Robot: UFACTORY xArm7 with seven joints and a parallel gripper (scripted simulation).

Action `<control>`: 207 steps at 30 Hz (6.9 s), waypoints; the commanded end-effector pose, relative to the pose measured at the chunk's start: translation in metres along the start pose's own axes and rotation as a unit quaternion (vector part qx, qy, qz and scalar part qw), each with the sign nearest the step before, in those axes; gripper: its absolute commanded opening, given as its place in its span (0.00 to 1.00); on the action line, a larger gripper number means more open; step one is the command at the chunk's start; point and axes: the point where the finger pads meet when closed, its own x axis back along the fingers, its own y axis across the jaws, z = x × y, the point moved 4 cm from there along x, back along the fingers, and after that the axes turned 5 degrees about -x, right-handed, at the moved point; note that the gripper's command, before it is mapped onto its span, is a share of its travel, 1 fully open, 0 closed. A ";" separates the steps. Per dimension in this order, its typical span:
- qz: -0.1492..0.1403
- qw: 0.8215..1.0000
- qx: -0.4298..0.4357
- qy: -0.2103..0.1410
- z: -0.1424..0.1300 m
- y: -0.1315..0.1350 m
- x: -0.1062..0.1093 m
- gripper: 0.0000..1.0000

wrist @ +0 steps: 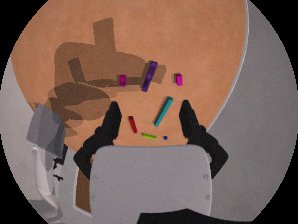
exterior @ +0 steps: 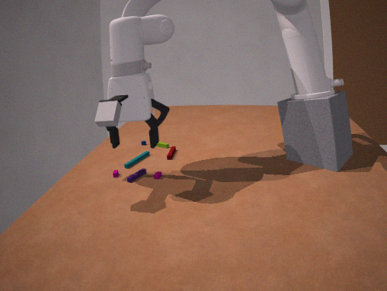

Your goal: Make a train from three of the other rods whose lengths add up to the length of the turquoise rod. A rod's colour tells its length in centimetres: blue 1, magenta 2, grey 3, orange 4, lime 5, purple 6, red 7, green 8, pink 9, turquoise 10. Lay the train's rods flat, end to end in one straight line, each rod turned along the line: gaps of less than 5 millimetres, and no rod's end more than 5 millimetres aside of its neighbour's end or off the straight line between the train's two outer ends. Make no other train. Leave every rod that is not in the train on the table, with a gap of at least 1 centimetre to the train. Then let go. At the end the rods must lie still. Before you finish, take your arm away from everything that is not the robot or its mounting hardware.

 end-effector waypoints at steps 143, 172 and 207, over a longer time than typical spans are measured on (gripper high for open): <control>0.001 0.539 -0.842 -0.002 -0.029 0.038 0.000 1.00; 0.000 0.383 -0.924 0.002 -0.035 0.047 0.002 1.00; 0.000 0.383 -0.924 0.002 -0.035 0.047 0.002 1.00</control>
